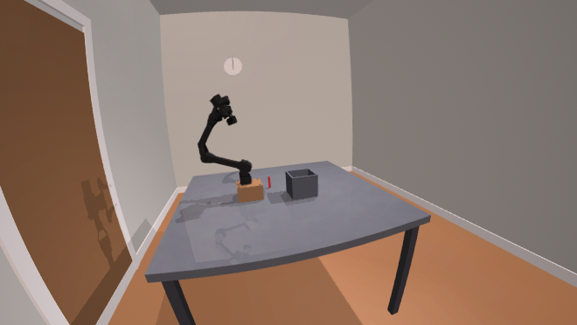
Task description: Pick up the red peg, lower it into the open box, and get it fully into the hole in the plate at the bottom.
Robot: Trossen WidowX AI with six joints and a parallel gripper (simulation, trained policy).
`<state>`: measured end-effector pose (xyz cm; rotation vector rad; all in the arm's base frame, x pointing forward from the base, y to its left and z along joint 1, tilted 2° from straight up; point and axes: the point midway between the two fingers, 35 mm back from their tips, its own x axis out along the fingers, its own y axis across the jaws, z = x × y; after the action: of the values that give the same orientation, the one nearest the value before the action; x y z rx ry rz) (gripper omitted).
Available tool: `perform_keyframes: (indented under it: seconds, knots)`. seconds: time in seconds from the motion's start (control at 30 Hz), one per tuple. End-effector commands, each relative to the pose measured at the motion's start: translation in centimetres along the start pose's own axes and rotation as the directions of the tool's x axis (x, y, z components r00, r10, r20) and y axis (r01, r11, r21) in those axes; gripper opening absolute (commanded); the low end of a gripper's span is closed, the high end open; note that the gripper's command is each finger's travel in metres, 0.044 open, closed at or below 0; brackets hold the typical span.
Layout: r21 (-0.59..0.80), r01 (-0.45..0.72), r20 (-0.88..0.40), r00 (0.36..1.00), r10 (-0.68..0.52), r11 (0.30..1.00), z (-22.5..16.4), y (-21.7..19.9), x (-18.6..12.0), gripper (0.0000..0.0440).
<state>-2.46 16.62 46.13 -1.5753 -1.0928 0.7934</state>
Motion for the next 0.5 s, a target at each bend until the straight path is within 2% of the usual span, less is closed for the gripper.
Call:
perform_keyframes:
  seconds: [0.0,0.07,0.27,0.47]
  knots:
    - [0.026,0.001,-0.016,1.000,-0.001,1.000,-0.3,0.0,0.0,0.0420]
    - [0.089,0.006,-0.046,0.999,-0.002,0.996,-1.1,0.1,0.0,0.0440]
    - [0.282,0.028,-0.114,0.993,0.005,0.959,-3.1,0.6,0.0,0.0440]
    - [0.465,0.059,-0.167,0.986,0.022,0.883,-5.0,1.5,-0.1,0.0440]
